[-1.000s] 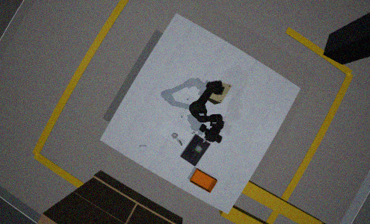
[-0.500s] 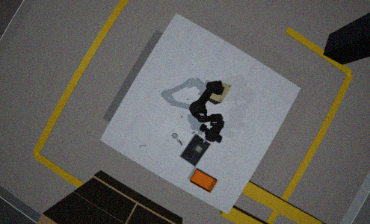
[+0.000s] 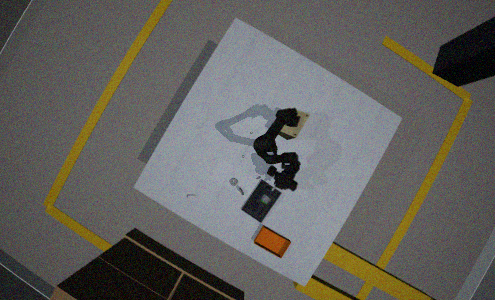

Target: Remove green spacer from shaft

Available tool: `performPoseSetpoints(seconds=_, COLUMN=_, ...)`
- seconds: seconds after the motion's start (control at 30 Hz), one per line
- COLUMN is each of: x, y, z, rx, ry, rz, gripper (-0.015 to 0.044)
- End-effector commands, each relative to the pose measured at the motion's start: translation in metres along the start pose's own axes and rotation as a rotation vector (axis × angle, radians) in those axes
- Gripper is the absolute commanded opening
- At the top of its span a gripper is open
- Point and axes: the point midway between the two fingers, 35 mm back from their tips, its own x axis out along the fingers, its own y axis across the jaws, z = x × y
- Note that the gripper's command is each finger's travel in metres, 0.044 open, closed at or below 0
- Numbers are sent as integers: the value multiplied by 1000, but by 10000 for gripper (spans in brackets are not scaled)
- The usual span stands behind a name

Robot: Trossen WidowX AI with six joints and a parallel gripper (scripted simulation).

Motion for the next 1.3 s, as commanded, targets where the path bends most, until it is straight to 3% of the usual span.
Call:
performPoseSetpoints(seconds=0.0, x=-1, y=-1, z=-3, rx=-2, ry=5, rz=-3, gripper=0)
performPoseSetpoints(seconds=1.27, x=0, y=0, z=0, rx=-1, ry=5, rz=-3, gripper=0)
